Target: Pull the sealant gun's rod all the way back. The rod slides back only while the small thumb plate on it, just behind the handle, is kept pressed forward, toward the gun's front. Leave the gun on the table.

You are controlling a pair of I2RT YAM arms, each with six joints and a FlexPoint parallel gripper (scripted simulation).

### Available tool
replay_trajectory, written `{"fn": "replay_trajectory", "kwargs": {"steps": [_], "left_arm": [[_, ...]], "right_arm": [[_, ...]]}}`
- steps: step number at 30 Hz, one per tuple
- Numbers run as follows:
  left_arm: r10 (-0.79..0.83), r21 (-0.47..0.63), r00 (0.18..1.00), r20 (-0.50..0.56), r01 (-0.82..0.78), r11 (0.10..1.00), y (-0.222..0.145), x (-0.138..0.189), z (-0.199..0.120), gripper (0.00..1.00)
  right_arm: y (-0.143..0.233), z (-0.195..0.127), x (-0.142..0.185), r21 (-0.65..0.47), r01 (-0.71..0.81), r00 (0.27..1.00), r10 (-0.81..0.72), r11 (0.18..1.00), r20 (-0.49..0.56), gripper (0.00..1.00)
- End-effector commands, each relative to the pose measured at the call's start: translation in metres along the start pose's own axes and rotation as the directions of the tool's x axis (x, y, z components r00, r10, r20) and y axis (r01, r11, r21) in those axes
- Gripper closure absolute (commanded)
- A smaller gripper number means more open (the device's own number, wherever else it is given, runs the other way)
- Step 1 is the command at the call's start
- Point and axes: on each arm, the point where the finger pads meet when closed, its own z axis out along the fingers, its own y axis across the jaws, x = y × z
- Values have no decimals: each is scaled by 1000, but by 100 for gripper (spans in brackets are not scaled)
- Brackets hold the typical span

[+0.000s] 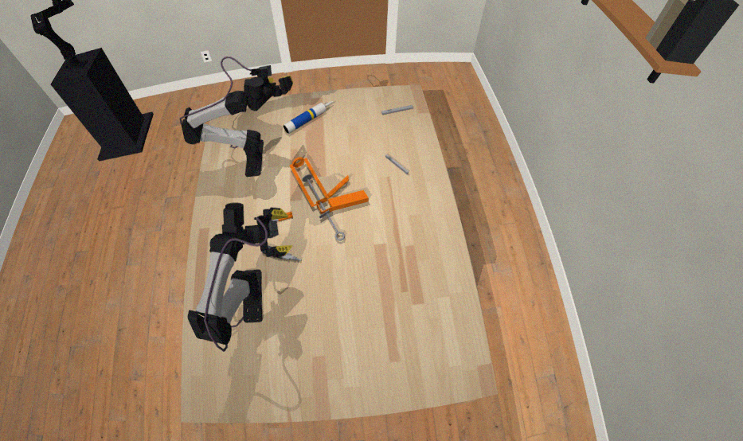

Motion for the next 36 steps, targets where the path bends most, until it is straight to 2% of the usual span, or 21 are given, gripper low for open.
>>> {"fn": "replay_trajectory", "kwargs": {"steps": [1,4,6,7,13,17,21,23,28,36], "left_arm": [[69,-2,996,-62,-69,998,0,19,-12,0],[107,55,989,-99,-102,993,-8,30,-21,0],[107,55,989,-99,-102,993,-8,30,-21,0],[132,76,985,-115,-124,989,-10,35,-26,0],[231,199,958,-173,-196,960,-26,56,-45,0],[336,330,916,-219,-255,909,-46,76,-63,0],[468,477,851,-236,-319,819,-70,96,-89,0],[468,477,851,-236,-319,819,-70,96,-89,0],[627,669,746,-225,-350,656,-103,126,-129,0],[847,915,524,-85,-296,275,-153,181,-201,0]], "right_arm": [[11,7,-20,-95,34,999,-34,995,-2,0],[5,12,-32,-72,32,999,-31,997,13,0],[5,12,-32,-72,32,999,-31,997,13,0],[6,13,-44,-86,34,999,-31,996,32,0],[-8,27,-68,-33,52,996,-50,998,69,0],[-18,36,-91,0,61,992,-61,998,109,0],[-30,45,-118,35,77,985,-81,996,154,0],[-30,45,-118,35,77,985,-81,996,154,0],[-44,59,-167,67,130,962,-142,989,235,0],[-75,86,-256,140,239,892,-274,961,360,0]]}}
